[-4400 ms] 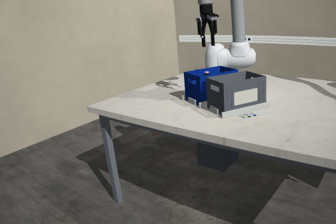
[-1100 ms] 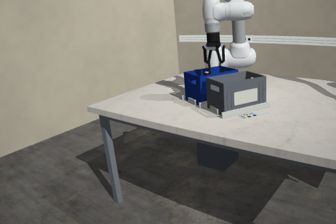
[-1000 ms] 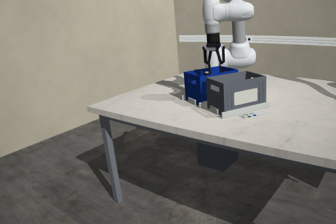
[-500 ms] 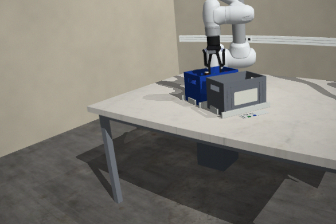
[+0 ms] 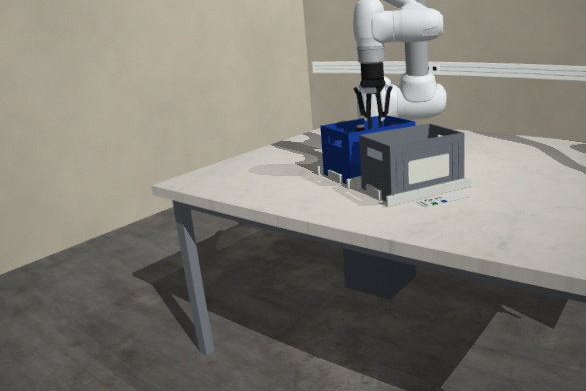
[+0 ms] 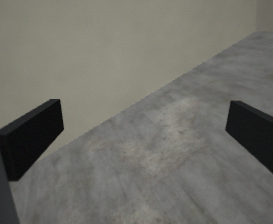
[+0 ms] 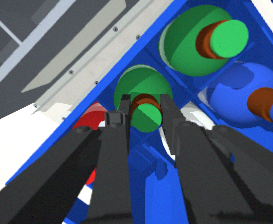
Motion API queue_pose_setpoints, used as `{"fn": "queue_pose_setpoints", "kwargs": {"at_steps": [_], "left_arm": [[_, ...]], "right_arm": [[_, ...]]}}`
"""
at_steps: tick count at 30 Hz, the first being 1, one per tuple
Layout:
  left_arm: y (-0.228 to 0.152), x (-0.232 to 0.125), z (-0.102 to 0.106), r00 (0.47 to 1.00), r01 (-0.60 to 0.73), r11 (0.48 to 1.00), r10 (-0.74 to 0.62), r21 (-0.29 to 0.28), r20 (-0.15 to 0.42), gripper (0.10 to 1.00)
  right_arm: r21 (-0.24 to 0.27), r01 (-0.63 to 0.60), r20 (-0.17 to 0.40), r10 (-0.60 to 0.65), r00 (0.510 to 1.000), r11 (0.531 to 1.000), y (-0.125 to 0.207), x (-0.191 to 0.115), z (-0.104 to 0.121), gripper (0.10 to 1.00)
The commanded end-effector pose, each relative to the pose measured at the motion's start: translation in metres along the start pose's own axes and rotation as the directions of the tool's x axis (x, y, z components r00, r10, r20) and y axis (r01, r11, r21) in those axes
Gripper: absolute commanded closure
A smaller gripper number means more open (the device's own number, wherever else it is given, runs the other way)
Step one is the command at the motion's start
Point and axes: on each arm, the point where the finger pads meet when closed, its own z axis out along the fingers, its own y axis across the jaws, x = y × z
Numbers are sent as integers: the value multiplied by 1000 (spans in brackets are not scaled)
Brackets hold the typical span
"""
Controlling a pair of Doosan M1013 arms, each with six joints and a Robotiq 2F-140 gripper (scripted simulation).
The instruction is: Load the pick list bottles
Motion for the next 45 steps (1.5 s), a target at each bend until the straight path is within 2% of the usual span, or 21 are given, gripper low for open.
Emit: {"fn": "queue_pose_setpoints", "kwargs": {"at_steps": [1,37,45], "left_arm": [[0,1,0,1000,0,1000,0,0,-1,98],[0,1,0,1000,0,1000,0,0,-1,98],[0,1,0,1000,0,1000,0,0,-1,98]], "right_arm": [[1,0,-1,0,1000,1000,0,0,-1,999],[1,0,-1,0,1000,1000,0,0,-1,999],[1,0,-1,0,1000,1000,0,0,-11,999]]}}
